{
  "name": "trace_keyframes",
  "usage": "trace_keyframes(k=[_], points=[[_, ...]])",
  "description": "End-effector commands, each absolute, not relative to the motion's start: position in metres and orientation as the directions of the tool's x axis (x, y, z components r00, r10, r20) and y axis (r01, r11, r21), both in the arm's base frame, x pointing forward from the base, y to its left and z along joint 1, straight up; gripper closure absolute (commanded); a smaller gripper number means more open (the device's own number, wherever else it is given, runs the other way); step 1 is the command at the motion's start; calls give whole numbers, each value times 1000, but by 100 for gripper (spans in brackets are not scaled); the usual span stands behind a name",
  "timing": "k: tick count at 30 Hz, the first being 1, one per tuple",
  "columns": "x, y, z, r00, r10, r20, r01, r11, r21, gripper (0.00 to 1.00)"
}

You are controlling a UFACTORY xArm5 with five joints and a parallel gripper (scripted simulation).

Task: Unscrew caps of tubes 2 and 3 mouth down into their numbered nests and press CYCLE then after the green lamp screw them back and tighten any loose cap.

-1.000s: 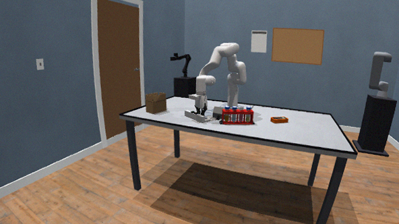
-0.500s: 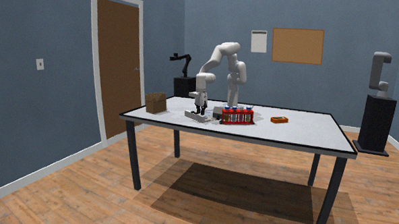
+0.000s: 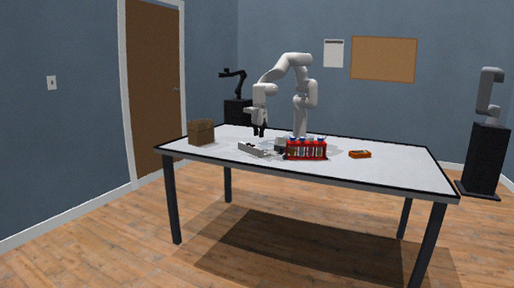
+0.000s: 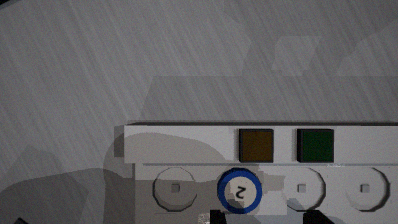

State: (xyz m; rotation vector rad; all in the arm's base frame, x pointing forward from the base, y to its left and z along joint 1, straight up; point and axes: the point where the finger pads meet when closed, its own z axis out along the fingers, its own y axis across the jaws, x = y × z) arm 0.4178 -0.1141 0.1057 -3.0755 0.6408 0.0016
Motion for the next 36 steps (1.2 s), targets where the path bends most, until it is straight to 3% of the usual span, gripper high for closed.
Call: trace_keyframes(k=[1, 7, 12, 15, 23, 28, 36], points=[[419, -114, 129, 917, -399, 4, -399, -917, -1, 54], [419, -114, 159, 917, -399, 4, -399, -917, -1, 54], [419, -114, 162, 917, -399, 4, -399, -917, -1, 54], [417, -90, 162, 789, -614, 4, -614, -789, -2, 54], [413, -52, 162, 527, -850, 2, -850, -527, -3, 54], [411, -38, 162, 404, -915, 2, -915, -404, -3, 54], [407, 5, 162, -21, -1000, 0, -1000, 21, -4, 54]])
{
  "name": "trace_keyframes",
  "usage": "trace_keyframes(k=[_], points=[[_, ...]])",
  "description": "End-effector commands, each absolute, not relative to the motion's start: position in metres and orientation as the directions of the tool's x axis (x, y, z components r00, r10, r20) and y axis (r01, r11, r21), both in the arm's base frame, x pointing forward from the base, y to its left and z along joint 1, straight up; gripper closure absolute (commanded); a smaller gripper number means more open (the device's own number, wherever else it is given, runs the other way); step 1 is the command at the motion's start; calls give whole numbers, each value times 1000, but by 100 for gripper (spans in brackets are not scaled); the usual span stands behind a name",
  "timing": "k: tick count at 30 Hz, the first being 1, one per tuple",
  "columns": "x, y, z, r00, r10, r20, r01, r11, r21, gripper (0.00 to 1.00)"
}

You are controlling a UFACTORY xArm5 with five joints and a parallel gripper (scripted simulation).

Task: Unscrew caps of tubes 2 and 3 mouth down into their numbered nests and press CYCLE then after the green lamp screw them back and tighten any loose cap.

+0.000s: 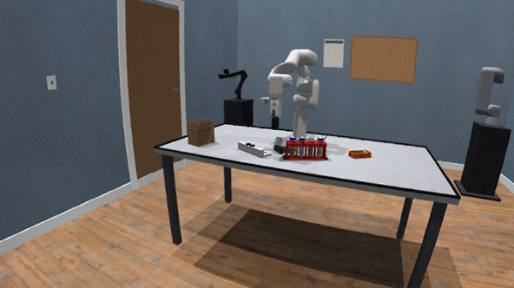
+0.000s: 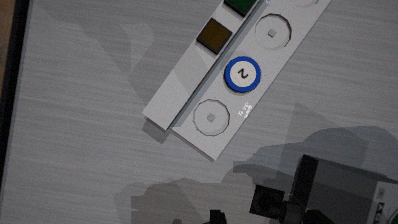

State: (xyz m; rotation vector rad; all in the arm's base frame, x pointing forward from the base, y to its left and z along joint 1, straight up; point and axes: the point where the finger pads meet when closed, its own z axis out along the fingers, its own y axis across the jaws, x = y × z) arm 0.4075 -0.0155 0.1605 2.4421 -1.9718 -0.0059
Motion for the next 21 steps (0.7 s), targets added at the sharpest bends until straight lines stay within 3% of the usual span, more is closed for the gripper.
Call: trace_keyframes(k=[1, 6, 21], points=[[407, 10, 162, -67, -998, 0, -998, 67, -4, 54], [404, 38, 162, -292, -956, -1, -956, 292, -4, 54], [393, 140, 162, -292, -956, -2, -956, 292, -3, 54]])
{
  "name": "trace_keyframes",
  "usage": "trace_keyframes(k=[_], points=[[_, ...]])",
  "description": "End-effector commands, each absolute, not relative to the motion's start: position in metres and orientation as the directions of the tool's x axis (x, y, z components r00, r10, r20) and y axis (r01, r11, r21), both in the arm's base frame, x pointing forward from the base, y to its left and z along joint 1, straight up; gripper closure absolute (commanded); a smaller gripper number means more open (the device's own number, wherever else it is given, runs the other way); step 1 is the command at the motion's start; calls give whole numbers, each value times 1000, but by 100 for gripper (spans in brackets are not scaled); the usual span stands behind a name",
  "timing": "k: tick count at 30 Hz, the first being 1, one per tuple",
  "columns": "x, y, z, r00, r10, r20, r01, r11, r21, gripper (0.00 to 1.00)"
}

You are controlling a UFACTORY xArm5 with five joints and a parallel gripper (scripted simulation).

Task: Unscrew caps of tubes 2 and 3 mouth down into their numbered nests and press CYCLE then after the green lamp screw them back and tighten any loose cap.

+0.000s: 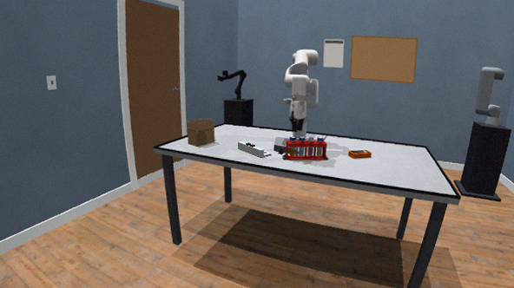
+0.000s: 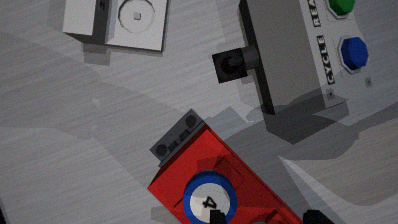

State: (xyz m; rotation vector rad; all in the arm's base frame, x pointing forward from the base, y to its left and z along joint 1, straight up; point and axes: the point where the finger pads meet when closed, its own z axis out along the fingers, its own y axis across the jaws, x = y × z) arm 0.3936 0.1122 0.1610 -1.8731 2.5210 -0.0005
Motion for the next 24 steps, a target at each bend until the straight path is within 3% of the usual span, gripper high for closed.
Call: trace_keyframes(k=[1, 24], points=[[393, 144, 162, -292, -956, -2, -956, 292, -3, 54], [393, 144, 127, -292, -956, -2, -956, 292, -3, 54]])
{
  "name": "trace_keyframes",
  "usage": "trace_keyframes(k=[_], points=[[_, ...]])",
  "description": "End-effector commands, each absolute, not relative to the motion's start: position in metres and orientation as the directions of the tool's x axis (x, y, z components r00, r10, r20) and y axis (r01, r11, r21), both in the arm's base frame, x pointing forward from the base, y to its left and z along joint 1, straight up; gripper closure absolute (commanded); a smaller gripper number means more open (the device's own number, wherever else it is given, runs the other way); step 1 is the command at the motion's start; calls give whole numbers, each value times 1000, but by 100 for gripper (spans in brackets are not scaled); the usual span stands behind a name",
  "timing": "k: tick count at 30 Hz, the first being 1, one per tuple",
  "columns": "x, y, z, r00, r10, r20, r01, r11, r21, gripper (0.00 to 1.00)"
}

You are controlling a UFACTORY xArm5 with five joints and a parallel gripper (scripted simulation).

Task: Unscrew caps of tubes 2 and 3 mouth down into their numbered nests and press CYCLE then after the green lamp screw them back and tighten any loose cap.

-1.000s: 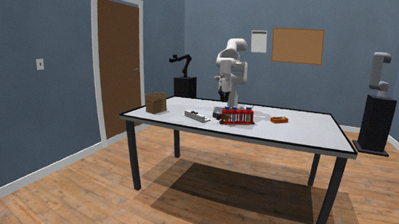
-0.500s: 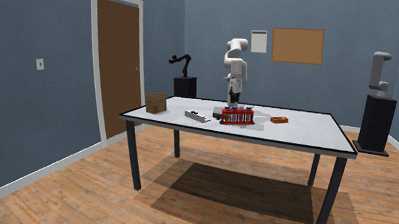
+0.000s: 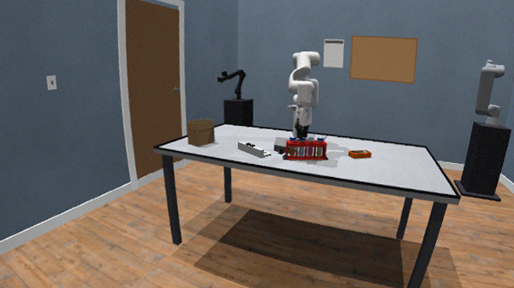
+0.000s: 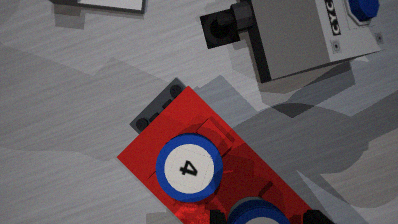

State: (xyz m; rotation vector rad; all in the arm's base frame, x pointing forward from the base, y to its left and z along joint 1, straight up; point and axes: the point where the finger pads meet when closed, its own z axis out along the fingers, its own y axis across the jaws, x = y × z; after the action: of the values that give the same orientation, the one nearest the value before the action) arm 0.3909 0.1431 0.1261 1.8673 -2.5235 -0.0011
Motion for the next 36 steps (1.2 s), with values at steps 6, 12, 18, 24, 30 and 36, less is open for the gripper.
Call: trace_keyframes(k=[6, 12, 18, 24, 30, 36], points=[[393, 144, 125, -292, -956, -2, -956, 292, -3, 54], [393, 144, 122, -292, -956, -2, -956, 292, -3, 54], [393, 144, 120, -292, -956, -2, -956, 292, -3, 54], [393, 144, 117, -292, -956, -2, -956, 292, -3, 54], [393, 144, 117, -292, -956, -2, -956, 292, -3, 100], [393, 144, 117, -292, -956, -2, -956, 292, -3, 100]])
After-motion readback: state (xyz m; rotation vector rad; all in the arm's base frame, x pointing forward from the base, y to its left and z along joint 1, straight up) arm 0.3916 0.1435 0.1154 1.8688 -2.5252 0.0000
